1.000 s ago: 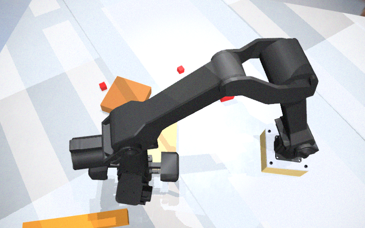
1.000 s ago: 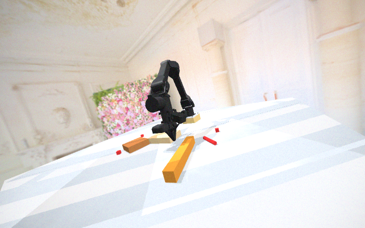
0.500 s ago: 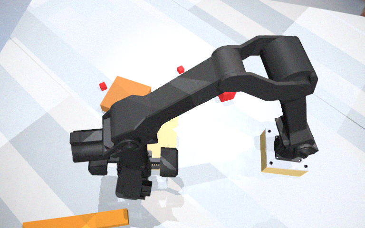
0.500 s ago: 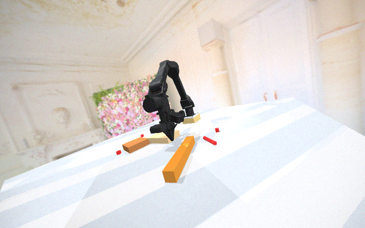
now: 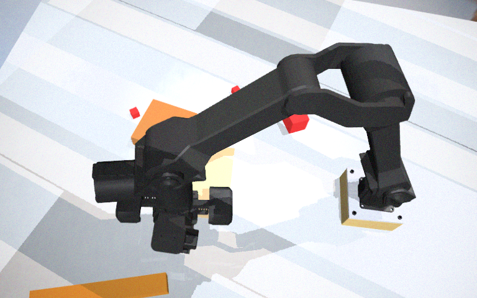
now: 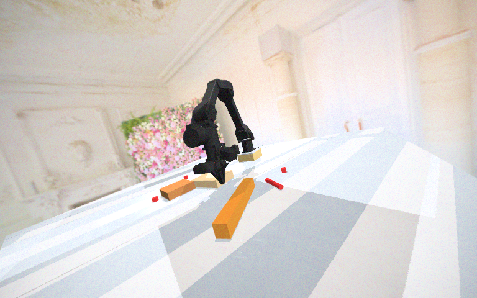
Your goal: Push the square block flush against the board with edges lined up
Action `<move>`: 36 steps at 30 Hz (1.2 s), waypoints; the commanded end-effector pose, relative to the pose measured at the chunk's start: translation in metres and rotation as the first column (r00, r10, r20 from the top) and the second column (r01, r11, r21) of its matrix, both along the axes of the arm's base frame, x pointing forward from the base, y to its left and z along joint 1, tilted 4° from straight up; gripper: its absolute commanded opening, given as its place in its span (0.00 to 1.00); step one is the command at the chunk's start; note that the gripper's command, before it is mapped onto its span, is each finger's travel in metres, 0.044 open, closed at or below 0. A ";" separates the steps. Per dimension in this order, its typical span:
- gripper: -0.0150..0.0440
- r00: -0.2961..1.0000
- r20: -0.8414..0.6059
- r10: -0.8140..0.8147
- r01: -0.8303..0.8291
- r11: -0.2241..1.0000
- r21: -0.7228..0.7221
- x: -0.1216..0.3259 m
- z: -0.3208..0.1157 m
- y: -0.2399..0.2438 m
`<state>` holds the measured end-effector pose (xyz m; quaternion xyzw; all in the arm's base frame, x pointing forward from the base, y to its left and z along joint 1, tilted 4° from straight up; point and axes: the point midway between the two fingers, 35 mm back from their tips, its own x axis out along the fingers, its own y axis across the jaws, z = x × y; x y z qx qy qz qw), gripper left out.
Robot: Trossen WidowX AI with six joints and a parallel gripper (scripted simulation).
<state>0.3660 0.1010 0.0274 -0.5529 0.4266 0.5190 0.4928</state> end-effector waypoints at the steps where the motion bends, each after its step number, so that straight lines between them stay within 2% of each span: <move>1: 0.25 1.000 -0.004 -0.011 0.011 1.000 -0.016 0.000 -0.002 -0.012; 36: 0.25 1.000 -0.004 -0.011 0.011 1.000 -0.018 0.004 -0.002 -0.039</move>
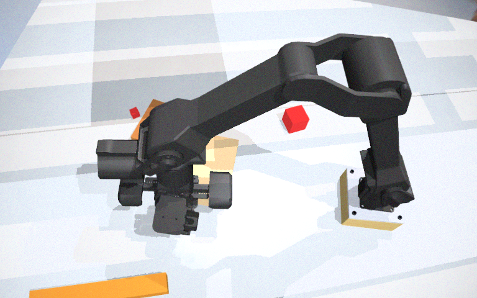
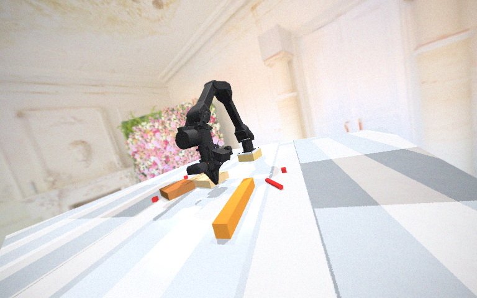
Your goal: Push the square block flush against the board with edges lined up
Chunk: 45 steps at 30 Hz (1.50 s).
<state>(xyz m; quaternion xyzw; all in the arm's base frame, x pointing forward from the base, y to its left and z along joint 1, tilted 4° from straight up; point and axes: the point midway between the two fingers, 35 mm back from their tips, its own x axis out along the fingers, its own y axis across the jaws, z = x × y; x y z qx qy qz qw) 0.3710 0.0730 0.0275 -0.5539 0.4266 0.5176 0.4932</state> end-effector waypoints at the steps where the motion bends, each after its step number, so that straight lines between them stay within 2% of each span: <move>1: 0.25 1.000 -0.006 -0.010 0.010 1.000 -0.017 -0.001 -0.003 -0.011; 28: 0.25 1.000 -0.006 -0.010 0.010 1.000 -0.019 0.002 -0.003 -0.032; 45: 0.25 1.000 -0.006 -0.010 0.010 1.000 -0.017 0.001 -0.002 -0.009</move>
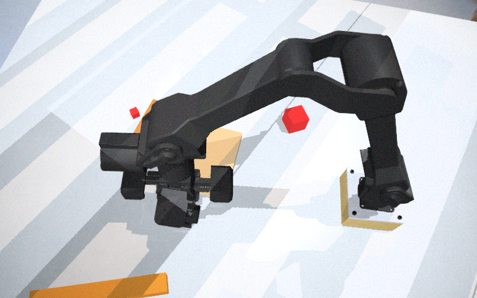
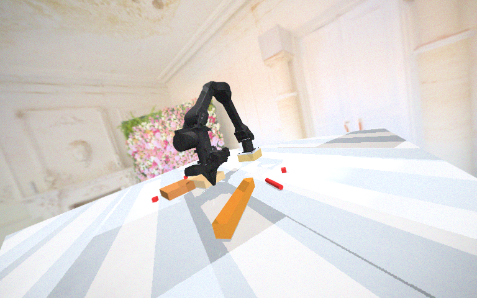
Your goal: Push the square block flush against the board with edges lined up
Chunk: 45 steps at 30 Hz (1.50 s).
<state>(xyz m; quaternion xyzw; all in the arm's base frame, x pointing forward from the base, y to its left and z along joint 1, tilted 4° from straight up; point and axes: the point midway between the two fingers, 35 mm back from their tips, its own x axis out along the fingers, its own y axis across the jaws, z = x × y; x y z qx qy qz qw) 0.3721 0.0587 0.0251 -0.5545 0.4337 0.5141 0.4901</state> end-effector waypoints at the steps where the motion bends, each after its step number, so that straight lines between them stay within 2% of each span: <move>1: 0.25 1.000 -0.001 -0.003 0.003 1.000 -0.002 -0.001 0.000 0.007; 20: 0.25 1.000 -0.001 -0.003 0.003 1.000 0.001 -0.004 0.001 0.037; 25: 0.25 1.000 -0.001 -0.002 0.002 1.000 0.001 -0.008 0.052 0.032; 32: 0.25 1.000 -0.001 -0.008 0.008 1.000 0.001 -0.009 0.055 0.032; 38: 0.25 0.982 -0.007 -0.191 0.191 0.981 0.017 -0.019 0.056 0.023; 45: 0.25 0.907 -0.020 -0.420 0.420 0.907 0.036 -0.032 0.056 0.013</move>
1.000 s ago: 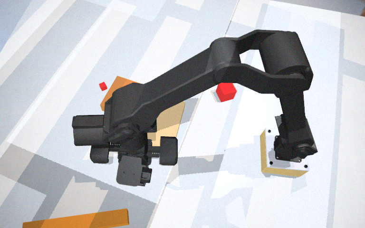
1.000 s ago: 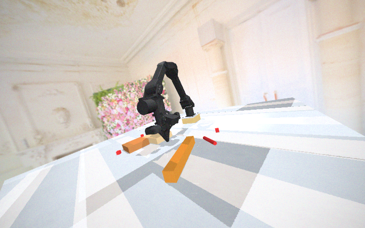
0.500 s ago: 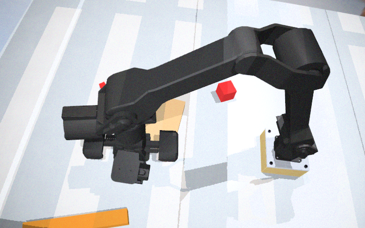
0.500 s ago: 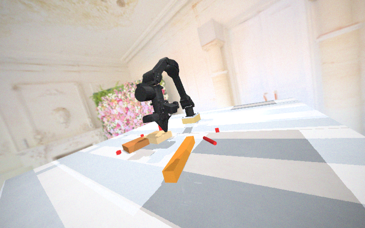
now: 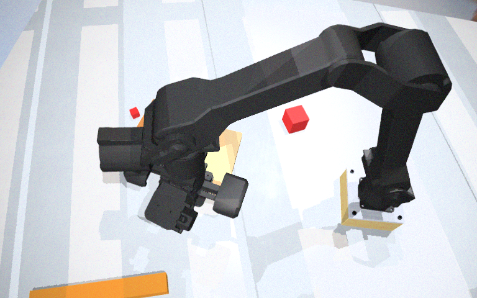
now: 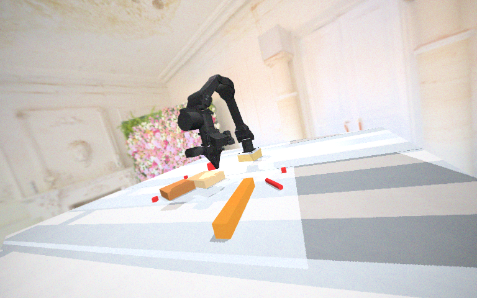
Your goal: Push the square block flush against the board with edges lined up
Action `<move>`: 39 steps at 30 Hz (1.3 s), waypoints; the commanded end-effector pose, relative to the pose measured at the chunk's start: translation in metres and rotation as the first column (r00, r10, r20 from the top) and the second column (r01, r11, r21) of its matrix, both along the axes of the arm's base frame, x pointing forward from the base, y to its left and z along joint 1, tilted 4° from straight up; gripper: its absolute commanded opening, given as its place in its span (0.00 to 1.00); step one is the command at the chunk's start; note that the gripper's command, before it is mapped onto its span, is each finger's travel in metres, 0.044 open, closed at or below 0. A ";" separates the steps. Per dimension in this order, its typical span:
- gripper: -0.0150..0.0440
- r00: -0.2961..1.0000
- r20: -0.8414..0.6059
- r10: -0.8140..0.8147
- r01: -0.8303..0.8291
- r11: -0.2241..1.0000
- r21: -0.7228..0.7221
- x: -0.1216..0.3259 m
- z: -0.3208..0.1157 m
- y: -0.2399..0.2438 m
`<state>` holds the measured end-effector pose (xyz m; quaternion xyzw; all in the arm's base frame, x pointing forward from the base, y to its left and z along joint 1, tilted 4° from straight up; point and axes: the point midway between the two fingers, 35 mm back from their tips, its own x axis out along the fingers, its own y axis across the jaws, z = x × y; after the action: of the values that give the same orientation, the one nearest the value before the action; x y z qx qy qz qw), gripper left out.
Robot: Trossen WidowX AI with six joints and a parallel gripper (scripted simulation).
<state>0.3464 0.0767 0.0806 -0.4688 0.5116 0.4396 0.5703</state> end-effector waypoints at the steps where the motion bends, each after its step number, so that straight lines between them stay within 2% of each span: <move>1: 0.25 0.989 -0.002 -0.150 0.150 0.989 0.013 -0.009 0.001 -0.007; 9: 0.25 0.910 -0.015 -0.414 0.414 0.910 0.035 -0.025 0.000 -0.018; 18: 0.25 0.740 -0.037 -0.671 0.672 0.738 0.053 -0.044 -0.002 -0.030; 29: 0.25 0.438 -0.068 -0.896 0.898 0.435 0.065 -0.068 -0.007 -0.043; 39: 0.25 0.115 -0.098 -0.989 0.992 0.109 0.066 -0.090 -0.013 -0.053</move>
<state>0.2637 0.0269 0.0694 -0.0133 0.6769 0.0219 0.7356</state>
